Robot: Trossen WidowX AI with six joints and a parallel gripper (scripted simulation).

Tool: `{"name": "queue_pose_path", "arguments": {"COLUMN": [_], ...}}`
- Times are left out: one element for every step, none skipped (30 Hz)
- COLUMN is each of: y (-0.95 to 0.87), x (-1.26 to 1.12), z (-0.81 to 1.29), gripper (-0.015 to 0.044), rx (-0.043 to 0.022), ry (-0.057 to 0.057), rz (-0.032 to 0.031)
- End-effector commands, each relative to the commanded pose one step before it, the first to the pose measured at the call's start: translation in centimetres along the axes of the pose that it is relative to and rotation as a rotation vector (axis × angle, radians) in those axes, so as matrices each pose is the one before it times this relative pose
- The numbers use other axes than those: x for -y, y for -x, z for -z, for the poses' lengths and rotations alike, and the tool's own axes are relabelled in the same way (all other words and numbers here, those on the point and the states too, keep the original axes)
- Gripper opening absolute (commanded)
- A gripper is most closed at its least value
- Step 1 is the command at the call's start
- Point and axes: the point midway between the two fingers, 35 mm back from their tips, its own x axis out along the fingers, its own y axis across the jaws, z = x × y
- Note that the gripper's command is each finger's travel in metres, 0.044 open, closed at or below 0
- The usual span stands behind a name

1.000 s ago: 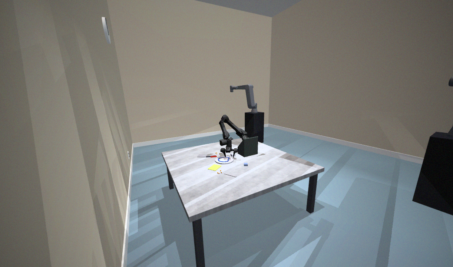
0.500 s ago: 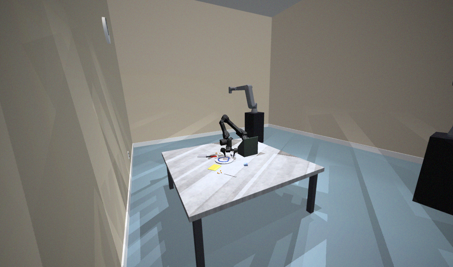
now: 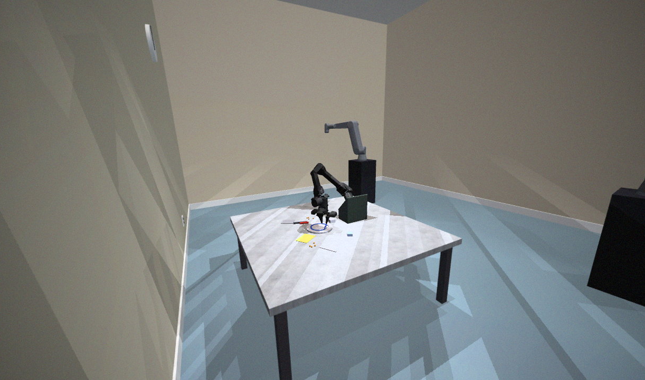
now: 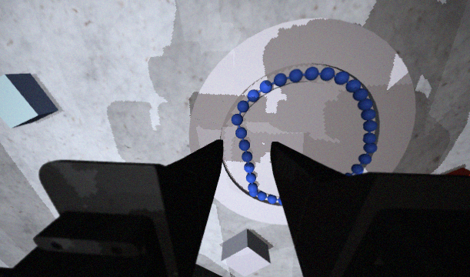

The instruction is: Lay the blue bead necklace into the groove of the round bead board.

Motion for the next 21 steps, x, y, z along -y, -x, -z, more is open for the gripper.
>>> {"name": "queue_pose_path", "arguments": {"y": [0.369, 0.0, -0.142, -0.224, -0.33, -0.466, -0.445, -0.156, 0.933, -0.026, -0.053, -0.081, -0.104, -0.127, -0.148, -0.16, -0.163, -0.163, -0.163, -0.163, -0.163], "x": [-0.688, 0.0, 0.001, 0.002, 0.002, 0.002, 0.001, 0.0, 0.191, -0.001, -0.002, -0.004, -0.005, -0.006, -0.007, -0.008, -0.008, -0.008, -0.009, -0.009, -0.009], "z": [-0.907, 0.0, -0.003, -0.003, -0.001, 0.007, 0.014, 0.007, -0.153, 0.0, 0.001, 0.001, 0.002, 0.002, 0.004, 0.005, 0.006, 0.007, 0.008, 0.008, 0.009], "gripper": [0.012, 0.012, 0.012, 0.012, 0.012, 0.012, 0.012, 0.012, 0.012, 0.012, 0.012, 0.012, 0.012, 0.012, 0.012, 0.012, 0.012, 0.012, 0.012, 0.012, 0.012], "rx": [-0.00968, 0.0, 0.0, -0.00002, -0.00006, -0.00016, -0.00023, -0.0001, 0.01062, -0.00008, -0.00016, -0.00025, -0.00033, -0.0004, -0.00048, -0.00052, -0.00054, -0.00055, -0.00055, -0.00056, -0.00057], "ry": [-0.0373, 0.0, 0.0, 0.0, 0.0, 0.0, 0.0, 0.0, -0.0046, 0.0, 0.0001, 0.0001, 0.0002, 0.0002, 0.0002, 0.0002, 0.0002, 0.0002, 0.0002, 0.0002, 0.0002], "rz": [-0.00525, 0.0, 0.0, 0.00002, 0.00006, 0.00015, 0.00022, 0.00009, 0.00267, -0.00002, -0.00005, -0.00007, -0.00009, -0.0001, -0.00012, -0.00012, -0.00012, -0.00012, -0.00011, -0.00011, -0.0001]}}
